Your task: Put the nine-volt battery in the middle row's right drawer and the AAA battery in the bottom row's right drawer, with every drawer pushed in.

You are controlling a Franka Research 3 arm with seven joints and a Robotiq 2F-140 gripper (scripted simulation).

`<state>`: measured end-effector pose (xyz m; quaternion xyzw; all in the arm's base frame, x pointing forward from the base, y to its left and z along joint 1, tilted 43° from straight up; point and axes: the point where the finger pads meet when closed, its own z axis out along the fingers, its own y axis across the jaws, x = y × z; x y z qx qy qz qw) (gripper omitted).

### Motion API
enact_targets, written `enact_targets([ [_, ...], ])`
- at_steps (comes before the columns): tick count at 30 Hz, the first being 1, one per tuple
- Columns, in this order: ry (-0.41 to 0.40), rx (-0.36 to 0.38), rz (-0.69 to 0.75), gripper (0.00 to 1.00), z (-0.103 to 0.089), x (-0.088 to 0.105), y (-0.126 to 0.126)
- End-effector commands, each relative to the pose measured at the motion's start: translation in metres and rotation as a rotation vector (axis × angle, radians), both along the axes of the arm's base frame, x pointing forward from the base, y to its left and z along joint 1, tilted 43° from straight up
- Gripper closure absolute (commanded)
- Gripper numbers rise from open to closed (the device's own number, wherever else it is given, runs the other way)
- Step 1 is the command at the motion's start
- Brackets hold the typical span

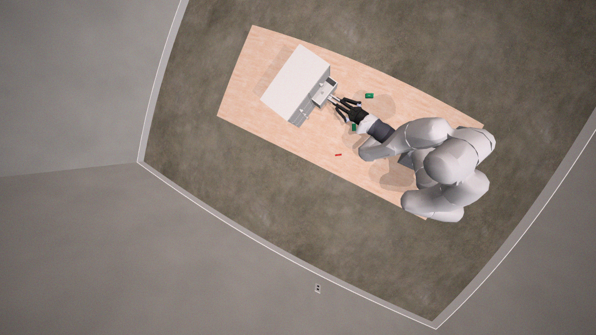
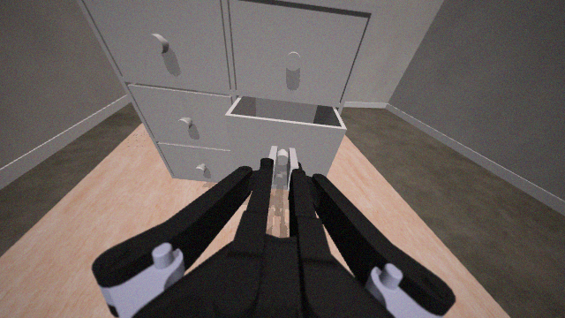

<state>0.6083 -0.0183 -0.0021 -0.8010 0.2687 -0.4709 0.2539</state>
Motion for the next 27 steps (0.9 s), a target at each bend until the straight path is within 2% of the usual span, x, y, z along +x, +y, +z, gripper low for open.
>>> enact_targets([
  [1, -0.003, -0.005, 0.001, 0.92, 0.0013, -0.0047, 0.0],
  [27, -0.003, -0.005, 0.001, 0.92, 0.0029, -0.0131, 0.0007],
])
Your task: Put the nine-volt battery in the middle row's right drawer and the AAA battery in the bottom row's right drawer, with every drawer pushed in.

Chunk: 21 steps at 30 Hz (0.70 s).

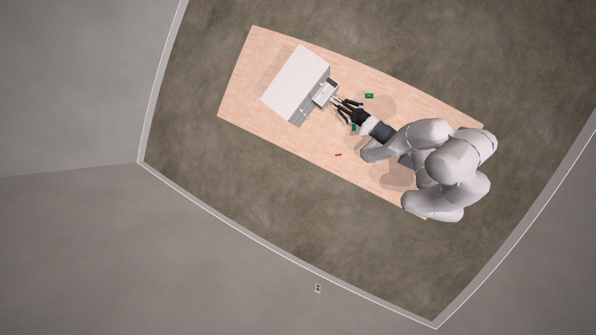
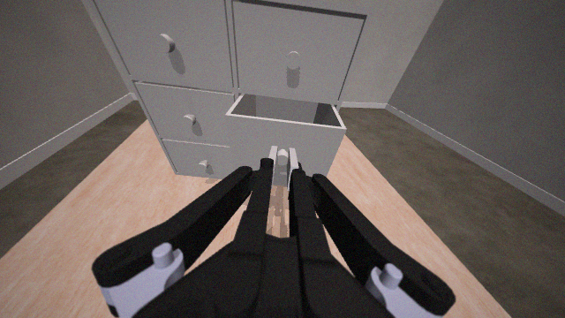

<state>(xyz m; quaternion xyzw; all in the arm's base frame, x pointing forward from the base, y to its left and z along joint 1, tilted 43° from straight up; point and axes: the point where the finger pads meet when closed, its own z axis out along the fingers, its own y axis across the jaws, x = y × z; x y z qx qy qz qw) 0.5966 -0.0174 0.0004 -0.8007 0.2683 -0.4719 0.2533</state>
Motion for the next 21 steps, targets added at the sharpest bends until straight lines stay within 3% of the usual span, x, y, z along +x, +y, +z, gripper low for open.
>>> enact_targets([
  [1, -0.001, -0.003, 0.002, 0.92, 0.0003, -0.0013, -0.0002],
  [12, -0.001, -0.003, 0.002, 0.92, 0.0003, -0.0013, -0.0002],
  [21, -0.001, -0.003, 0.002, 0.8, 0.0003, -0.0013, -0.0002],
])
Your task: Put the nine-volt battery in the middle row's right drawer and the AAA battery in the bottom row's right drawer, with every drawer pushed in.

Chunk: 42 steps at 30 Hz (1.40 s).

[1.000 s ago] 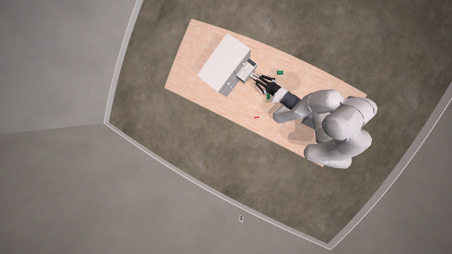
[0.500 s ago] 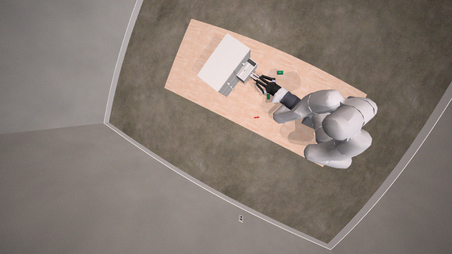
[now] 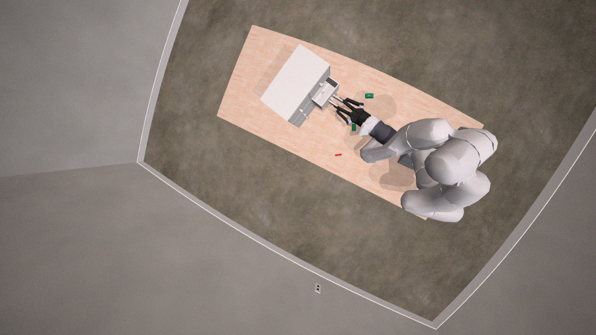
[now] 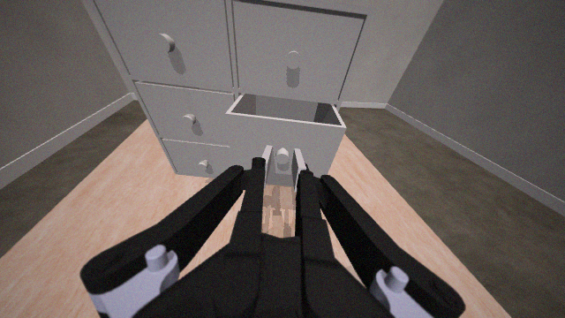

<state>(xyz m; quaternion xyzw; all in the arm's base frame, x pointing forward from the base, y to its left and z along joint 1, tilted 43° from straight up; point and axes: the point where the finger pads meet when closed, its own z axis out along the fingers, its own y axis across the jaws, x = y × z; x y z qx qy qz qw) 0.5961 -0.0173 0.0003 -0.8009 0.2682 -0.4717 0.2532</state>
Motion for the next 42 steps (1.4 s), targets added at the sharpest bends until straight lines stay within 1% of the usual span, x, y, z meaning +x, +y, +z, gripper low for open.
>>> enact_targets([
  [1, -0.002, -0.002, 0.001, 0.8, 0.0, -0.001, 0.0],
  [8, -0.002, -0.002, 0.001, 0.8, 0.001, -0.001, 0.0],
  [11, -0.002, -0.002, 0.001, 0.8, 0.001, -0.004, 0.0],
  [21, -0.002, -0.003, 0.001, 0.8, 0.009, -0.046, 0.004],
  [31, -0.002, -0.002, 0.001, 0.8, 0.012, -0.053, 0.003],
  [34, -0.002, -0.002, 0.001, 0.8, 0.017, -0.064, 0.001],
  [40, -0.002, -0.003, 0.001, 0.8, 0.03, -0.091, -0.004],
  [42, -0.002, -0.003, 0.001, 0.8, 0.03, -0.091, -0.004],
])
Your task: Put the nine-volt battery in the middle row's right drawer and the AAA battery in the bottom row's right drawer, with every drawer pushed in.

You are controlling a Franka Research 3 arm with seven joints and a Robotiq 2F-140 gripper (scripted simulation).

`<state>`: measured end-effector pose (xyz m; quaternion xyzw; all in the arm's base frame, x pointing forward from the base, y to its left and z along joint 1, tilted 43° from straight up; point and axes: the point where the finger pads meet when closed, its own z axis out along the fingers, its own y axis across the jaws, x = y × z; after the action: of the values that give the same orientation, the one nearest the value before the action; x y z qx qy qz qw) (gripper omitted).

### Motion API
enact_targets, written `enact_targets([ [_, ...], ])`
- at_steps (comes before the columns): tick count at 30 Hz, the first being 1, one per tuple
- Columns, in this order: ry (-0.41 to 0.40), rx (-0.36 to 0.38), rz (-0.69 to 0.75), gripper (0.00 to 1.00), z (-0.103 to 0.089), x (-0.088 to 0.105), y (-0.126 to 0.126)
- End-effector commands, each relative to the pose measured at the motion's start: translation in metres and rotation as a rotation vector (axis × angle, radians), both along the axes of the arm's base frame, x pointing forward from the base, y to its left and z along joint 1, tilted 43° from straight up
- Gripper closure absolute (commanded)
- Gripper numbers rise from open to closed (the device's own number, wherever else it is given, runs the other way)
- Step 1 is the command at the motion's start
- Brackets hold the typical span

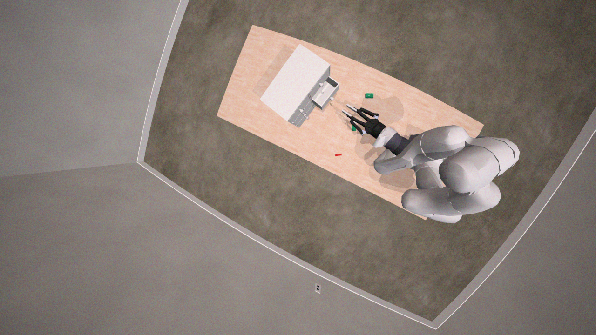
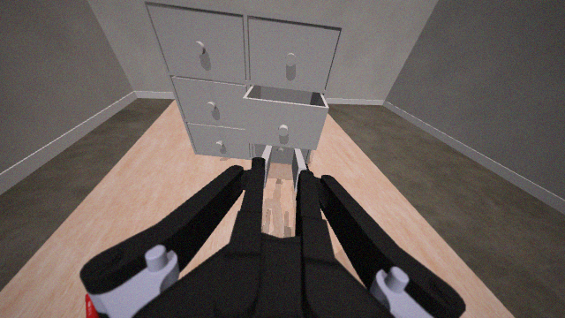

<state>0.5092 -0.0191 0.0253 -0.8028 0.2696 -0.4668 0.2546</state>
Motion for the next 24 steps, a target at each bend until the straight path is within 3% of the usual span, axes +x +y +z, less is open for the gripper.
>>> enact_targets([
  [1, -0.011, -0.008, -0.001, 0.8, 0.0069, -0.0065, -0.0028],
  [24, 0.029, 0.003, 0.035, 0.8, 0.0131, -0.0142, -0.0063],
])
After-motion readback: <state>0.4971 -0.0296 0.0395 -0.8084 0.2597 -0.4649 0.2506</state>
